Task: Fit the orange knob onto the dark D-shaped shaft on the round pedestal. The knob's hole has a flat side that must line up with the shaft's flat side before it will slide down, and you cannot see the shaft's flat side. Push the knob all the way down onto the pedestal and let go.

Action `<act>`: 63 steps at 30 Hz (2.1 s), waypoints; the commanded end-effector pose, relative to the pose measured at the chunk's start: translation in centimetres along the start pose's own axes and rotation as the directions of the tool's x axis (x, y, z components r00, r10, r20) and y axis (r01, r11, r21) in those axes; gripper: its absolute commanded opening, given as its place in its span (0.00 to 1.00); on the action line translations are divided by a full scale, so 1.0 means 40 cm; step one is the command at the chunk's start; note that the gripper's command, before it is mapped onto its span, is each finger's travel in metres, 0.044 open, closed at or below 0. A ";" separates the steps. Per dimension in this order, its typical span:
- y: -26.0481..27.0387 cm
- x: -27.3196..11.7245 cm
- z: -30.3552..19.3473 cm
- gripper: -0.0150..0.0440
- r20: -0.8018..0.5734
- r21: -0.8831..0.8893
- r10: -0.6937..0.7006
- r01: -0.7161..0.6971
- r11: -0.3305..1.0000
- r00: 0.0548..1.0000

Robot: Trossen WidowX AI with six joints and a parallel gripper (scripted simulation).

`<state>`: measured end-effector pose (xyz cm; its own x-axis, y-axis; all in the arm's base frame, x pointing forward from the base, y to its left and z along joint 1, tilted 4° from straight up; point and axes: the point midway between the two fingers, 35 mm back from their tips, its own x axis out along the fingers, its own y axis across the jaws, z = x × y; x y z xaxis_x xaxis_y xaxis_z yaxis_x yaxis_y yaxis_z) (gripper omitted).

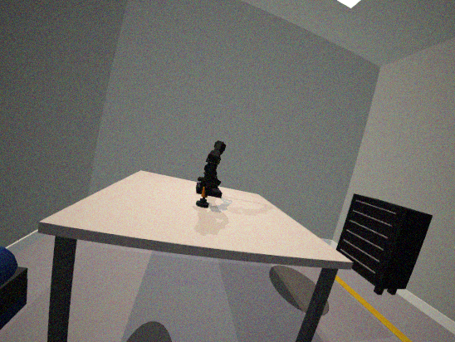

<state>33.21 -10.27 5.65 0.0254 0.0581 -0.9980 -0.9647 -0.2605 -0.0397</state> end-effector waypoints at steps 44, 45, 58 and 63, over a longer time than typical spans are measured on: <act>-0.002 0.001 0.000 0.25 -0.002 -0.217 -0.002 0.001 0.976 1.000; -0.002 0.002 0.000 0.25 -0.002 -0.217 -0.002 0.001 0.976 1.000; -0.003 0.000 0.001 0.25 -0.002 -0.217 -0.002 0.001 0.976 1.000; -0.004 -0.010 0.000 0.25 -0.002 -0.217 -0.002 0.001 0.976 1.000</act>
<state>33.20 -10.18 5.72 0.0218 0.0593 -0.9980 -0.8871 -0.4592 -0.0467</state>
